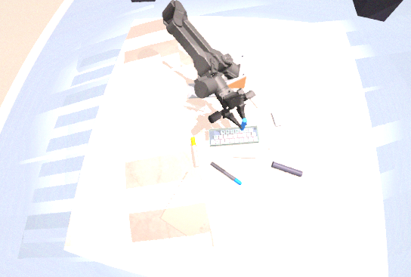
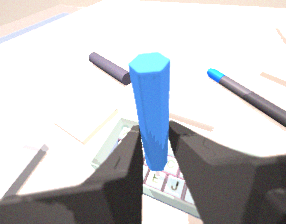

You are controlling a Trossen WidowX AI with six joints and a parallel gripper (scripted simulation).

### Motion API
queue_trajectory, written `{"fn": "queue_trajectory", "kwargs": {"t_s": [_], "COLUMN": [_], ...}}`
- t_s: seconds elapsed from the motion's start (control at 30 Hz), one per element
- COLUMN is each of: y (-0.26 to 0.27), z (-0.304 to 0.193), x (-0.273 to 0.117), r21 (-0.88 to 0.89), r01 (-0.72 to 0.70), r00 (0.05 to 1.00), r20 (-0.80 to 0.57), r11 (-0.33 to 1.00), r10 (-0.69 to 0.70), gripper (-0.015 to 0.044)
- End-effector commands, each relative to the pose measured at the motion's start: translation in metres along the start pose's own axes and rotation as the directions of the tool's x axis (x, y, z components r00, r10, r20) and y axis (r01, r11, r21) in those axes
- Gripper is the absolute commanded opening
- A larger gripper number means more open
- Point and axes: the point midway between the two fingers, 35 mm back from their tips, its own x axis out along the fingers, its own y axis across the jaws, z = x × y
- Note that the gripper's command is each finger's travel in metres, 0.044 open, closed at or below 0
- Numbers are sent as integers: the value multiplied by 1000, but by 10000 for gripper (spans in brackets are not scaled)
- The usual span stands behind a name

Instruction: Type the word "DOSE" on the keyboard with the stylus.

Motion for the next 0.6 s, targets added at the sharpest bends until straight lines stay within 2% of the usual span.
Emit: {"fn": "queue_trajectory", "kwargs": {"t_s": [0.0, 0.57], "y": [1, 1], "z": [-2, -8], "x": [1, 3], "r21": [-4, -5], "r01": [-3, -3], "r00": [1000, 1000], "r20": [-1, -1], "r11": [1000, 1000], "r10": [3, 3], "gripper": [81, 81]}}
